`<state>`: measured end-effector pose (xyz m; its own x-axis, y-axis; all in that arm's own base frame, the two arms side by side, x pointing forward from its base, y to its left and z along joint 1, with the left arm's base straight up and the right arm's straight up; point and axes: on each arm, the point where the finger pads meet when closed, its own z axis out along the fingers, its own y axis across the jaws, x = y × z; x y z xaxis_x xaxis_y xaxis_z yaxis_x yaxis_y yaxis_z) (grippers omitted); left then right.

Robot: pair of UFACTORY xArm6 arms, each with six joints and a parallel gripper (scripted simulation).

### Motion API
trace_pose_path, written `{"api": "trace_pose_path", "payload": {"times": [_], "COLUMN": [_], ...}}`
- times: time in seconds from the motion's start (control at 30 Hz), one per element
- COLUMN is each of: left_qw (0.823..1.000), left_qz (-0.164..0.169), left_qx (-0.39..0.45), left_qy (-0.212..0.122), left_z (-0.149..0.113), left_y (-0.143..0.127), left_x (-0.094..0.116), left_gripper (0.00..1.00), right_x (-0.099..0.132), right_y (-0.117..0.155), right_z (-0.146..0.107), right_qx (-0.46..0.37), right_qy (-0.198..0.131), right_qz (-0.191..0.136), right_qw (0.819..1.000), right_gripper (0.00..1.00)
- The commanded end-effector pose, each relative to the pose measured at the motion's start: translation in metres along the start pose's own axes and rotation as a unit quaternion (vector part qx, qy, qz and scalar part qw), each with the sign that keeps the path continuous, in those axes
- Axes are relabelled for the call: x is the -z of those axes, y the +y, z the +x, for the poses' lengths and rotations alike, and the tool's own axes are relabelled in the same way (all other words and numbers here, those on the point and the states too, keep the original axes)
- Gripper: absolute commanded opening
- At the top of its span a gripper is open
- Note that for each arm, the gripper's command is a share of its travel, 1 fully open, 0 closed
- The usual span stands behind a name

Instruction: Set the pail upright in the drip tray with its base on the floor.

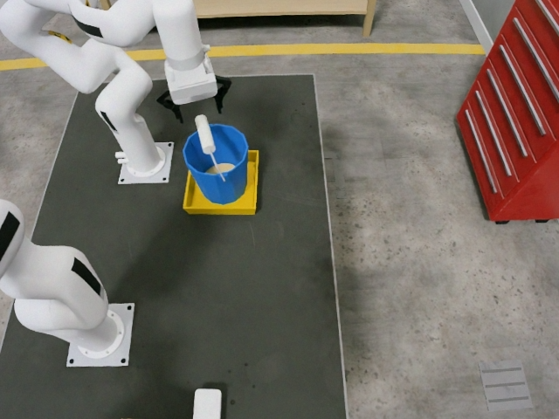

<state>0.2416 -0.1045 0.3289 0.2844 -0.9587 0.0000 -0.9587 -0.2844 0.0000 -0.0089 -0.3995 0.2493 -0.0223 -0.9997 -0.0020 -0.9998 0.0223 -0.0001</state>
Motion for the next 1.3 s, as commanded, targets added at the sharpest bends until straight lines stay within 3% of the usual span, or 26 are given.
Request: {"api": "trace_pose_path", "payload": {"times": [0.0, 1.27], "left_qw": [1.000, 1.000], "left_qz": [0.001, 0.001], "left_qx": [0.000, 0.000], "left_qy": [0.001, 0.001], "left_z": [0.0003, 0.0003], "left_y": [-0.0003, -0.0003], "left_x": [0.0011, 0.0011], "left_gripper": [1.00, 1.00], "right_x": [0.0007, 0.0007], "right_y": [0.0000, 0.0000], "right_z": [0.0004, 0.0004], "right_qx": [0.000, 0.000], "right_qy": [0.001, 0.001], "right_qz": [0.000, 0.000], "right_qw": [1.000, 1.000], "right_gripper": [1.00, 1.00]}}
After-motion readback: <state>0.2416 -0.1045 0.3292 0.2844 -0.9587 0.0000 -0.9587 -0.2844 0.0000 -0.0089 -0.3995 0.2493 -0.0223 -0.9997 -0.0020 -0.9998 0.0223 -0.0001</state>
